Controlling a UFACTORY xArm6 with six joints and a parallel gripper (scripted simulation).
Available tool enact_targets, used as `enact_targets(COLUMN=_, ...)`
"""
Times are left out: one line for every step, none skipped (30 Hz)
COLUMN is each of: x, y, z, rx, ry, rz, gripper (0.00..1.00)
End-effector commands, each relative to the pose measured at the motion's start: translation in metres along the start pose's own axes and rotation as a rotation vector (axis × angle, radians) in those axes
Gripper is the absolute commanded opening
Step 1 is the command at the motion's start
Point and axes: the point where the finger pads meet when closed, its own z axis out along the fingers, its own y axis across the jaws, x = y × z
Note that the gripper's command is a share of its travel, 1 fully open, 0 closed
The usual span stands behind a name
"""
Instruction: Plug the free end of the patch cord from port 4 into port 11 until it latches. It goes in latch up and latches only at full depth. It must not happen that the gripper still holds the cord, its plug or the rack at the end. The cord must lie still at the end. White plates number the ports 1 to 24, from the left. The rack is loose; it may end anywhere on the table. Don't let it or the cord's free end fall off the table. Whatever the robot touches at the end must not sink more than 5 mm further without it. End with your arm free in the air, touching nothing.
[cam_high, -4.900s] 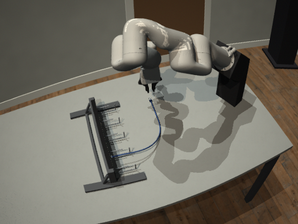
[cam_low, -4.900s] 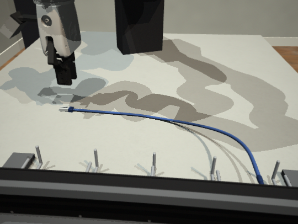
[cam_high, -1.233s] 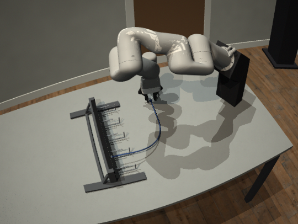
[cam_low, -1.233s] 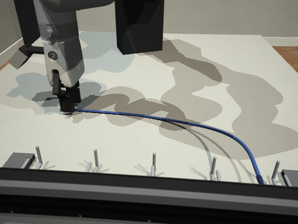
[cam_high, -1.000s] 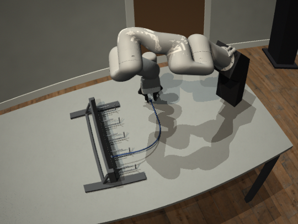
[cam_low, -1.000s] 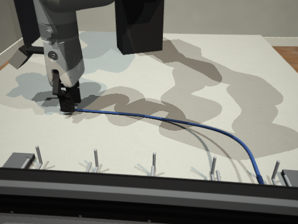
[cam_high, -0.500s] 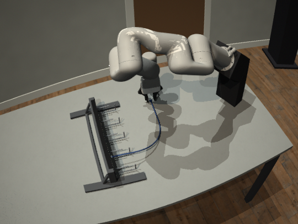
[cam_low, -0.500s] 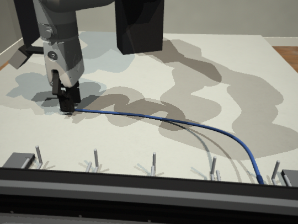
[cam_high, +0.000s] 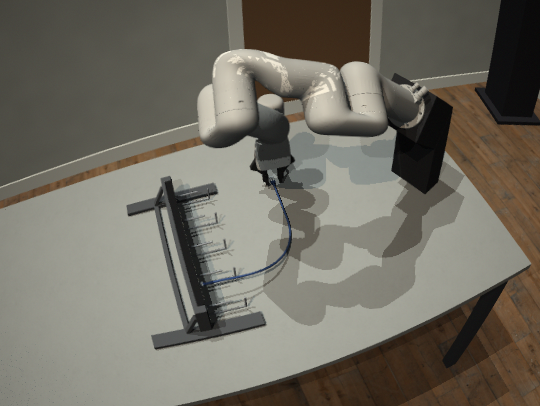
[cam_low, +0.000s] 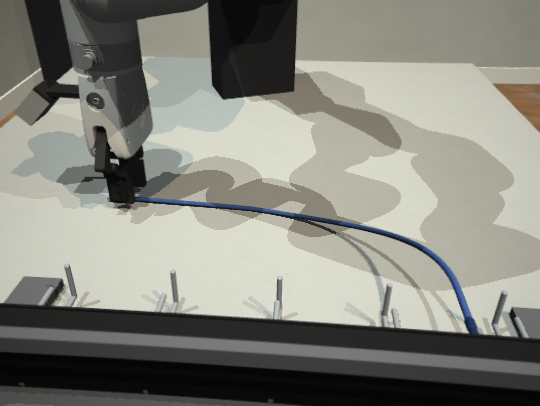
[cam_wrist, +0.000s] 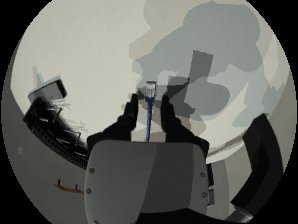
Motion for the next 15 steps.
enact_targets(x=0.0004, y=-0.0003, z=-0.0003, rx=0.001, ry=0.001, rz=0.0, gripper=0.38)
enact_targets(x=0.0004, y=-0.0003, z=-0.0003, rx=0.001, ry=0.001, rz=0.0, gripper=0.38)
enact_targets(x=0.0004, y=-0.0003, z=-0.0002, rx=0.001, ry=0.001, rz=0.0, gripper=0.38)
enact_targets(x=0.0004, y=-0.0003, z=0.0, rx=0.001, ry=0.001, rz=0.0, gripper=0.38)
enact_targets(x=0.0004, y=-0.0003, z=0.0001, rx=0.001, ry=0.001, rz=0.0, gripper=0.38)
enact_targets(x=0.0004, y=-0.0003, z=0.0002, rx=0.001, ry=0.001, rz=0.0, gripper=0.38)
enact_targets(x=0.0004, y=-0.0003, z=0.0004, rx=0.001, ry=0.001, rz=0.0, gripper=0.38)
enact_targets(x=0.0004, y=-0.0003, z=0.0006, rx=0.001, ry=0.001, rz=0.0, gripper=0.38)
enact_targets(x=0.0004, y=-0.0003, z=0.0008, rx=0.001, ry=0.001, rz=0.0, gripper=0.38)
enact_targets(x=0.0004, y=-0.0003, z=0.001, rx=0.001, ry=0.001, rz=0.0, gripper=0.38)
enact_targets(x=0.0004, y=-0.0003, z=0.0012, rx=0.001, ry=0.001, rz=0.0, gripper=0.38)
enact_targets(x=0.0004, y=-0.0003, z=0.0015, rx=0.001, ry=0.001, rz=0.0, gripper=0.38)
enact_targets(x=0.0004, y=-0.0003, z=0.0017, rx=0.001, ry=0.001, rz=0.0, gripper=0.38)
enact_targets(x=0.0004, y=-0.0003, z=0.002, rx=0.001, ry=0.001, rz=0.0, gripper=0.38)
enact_targets(x=0.0004, y=-0.0003, z=0.002, rx=0.001, ry=0.001, rz=0.0, gripper=0.38)
